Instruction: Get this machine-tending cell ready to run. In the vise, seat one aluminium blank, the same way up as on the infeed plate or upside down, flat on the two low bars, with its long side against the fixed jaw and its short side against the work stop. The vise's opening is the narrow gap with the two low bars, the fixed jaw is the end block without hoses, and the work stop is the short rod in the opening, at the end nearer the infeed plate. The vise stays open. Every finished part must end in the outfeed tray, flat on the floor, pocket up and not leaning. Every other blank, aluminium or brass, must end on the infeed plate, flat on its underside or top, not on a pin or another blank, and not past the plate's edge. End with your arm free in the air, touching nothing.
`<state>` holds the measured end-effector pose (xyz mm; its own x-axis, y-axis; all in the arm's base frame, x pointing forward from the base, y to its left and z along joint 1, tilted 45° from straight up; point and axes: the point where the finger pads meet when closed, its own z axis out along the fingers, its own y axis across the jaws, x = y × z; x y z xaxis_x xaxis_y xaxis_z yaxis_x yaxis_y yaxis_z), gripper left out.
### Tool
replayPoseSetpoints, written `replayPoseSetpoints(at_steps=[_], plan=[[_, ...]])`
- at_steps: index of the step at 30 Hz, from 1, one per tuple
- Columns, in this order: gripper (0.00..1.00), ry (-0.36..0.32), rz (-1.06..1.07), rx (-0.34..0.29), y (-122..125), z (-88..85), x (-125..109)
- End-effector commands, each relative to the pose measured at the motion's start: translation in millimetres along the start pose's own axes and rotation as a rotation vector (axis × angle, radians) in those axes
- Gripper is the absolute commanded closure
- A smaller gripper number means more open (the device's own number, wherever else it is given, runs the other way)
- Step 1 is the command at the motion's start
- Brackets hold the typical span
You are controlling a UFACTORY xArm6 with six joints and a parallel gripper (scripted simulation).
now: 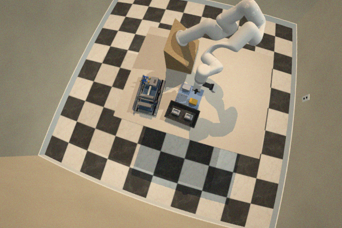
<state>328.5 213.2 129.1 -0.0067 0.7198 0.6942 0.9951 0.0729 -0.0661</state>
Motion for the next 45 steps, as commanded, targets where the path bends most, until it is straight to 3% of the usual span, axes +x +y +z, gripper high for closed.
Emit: replayPoseSetpoints(at_steps=[1,3,4,17,20,21,31,35,37,38,45], plan=[[1.00,-0.004,-0.017,0.000,39.4,-4.5,-16.1],[1.00,-0.004,-0.017,0.000,39.4,-4.5,-16.1],[1.00,-0.006,-0.024,-0.001,56.3,-6.4,-26.4],[1.00,-0.011,-0.053,-0.001,120.3,-11.5,-83.0],[1.00,-0.011,-0.055,-0.001,124.7,-11.7,-88.3],[1.00,-0.012,-0.062,-0.001,137.1,-12.1,-104.4],[1.00,-0.011,-0.081,0.000,170.2,-11.6,-161.2],[1.00,-0.009,-0.089,0.001,180.8,-10.4,-186.8],[1.00,-0.009,-0.089,0.001,180.8,-10.4,-186.8],[1.00,-0.008,-0.095,0.001,187.4,-9.2,-206.3],[1.00,-0.004,-0.107,0.002,198.0,-5.2,-250.3]])
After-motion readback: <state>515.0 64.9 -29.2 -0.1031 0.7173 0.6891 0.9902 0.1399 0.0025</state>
